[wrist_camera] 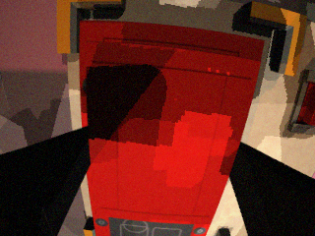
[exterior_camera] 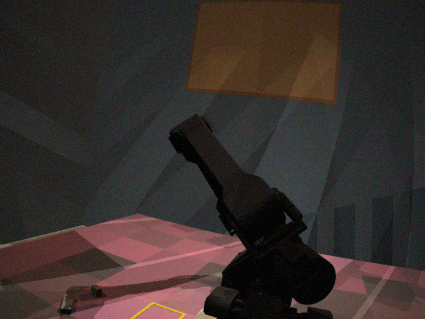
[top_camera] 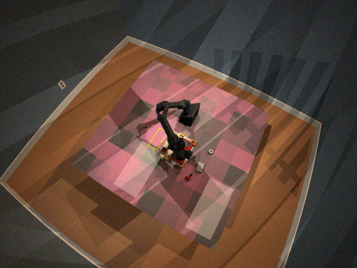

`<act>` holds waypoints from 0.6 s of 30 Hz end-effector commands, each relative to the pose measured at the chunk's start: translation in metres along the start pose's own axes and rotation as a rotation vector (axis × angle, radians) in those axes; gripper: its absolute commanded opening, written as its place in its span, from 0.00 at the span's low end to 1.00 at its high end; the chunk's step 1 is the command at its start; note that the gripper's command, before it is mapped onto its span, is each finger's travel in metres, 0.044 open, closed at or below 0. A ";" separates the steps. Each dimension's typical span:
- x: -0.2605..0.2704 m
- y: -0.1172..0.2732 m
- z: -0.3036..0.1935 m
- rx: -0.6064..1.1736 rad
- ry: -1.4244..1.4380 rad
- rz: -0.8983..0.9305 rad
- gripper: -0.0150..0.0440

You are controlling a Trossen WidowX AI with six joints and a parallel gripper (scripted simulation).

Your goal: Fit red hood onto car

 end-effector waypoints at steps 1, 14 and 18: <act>0.000 -0.002 0.000 -0.003 0.002 -0.003 0.25; 0.000 -0.005 0.000 -0.001 0.000 -0.001 0.25; 0.000 -0.005 0.000 0.000 0.000 -0.001 0.34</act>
Point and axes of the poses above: the point midway between the two fingers, 35 mm back from their tips, its own y axis back along the fingers, its own x axis across the jaws, z = x × y, the point moved 4 cm from there along y, back along the fingers, and after that the axes turned 7 degrees about -y, right-handed, at the moved point
